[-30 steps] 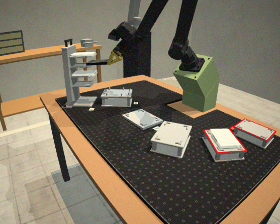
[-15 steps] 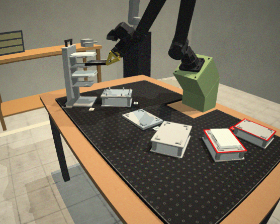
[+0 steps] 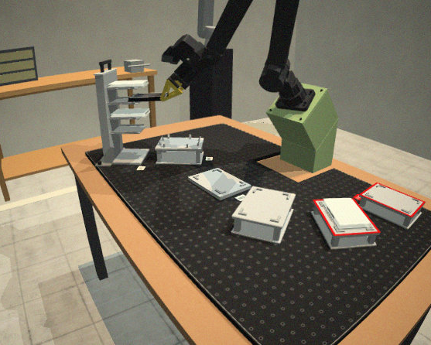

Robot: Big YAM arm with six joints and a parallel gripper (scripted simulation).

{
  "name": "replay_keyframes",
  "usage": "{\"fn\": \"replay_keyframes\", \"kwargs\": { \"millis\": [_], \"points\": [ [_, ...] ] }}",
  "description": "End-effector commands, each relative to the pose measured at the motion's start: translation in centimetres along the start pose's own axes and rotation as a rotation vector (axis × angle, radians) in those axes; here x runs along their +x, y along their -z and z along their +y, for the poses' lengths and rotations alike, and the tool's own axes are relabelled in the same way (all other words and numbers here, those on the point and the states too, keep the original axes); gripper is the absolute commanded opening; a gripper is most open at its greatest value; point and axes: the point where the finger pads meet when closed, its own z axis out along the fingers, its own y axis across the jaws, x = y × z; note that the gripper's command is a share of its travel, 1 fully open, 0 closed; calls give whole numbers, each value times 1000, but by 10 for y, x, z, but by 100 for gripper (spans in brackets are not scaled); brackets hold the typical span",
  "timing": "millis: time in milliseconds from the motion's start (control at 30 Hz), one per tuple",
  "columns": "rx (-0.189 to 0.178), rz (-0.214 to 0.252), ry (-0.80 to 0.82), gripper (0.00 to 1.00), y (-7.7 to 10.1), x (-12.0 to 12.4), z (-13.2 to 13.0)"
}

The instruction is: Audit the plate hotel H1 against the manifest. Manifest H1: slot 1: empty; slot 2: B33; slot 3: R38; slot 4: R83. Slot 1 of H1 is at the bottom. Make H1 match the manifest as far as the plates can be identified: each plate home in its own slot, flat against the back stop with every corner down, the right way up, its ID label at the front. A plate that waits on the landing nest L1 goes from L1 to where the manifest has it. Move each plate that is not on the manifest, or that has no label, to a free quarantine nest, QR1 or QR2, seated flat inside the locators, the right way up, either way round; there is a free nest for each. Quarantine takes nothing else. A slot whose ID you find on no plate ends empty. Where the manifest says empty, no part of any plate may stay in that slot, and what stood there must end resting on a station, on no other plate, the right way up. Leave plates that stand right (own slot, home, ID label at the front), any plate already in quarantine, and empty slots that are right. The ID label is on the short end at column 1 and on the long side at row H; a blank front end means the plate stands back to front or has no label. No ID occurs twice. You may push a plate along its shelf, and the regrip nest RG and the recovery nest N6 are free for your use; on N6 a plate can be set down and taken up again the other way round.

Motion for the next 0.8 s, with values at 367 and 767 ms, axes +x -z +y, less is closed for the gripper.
{"fn": "replay_keyframes", "kwargs": {
  "millis": [367,767],
  "points": [
    [-19,-50,34,86,-15,-36,6],
    [-15,-53,34,86,-20,-40,4]
  ]
}}
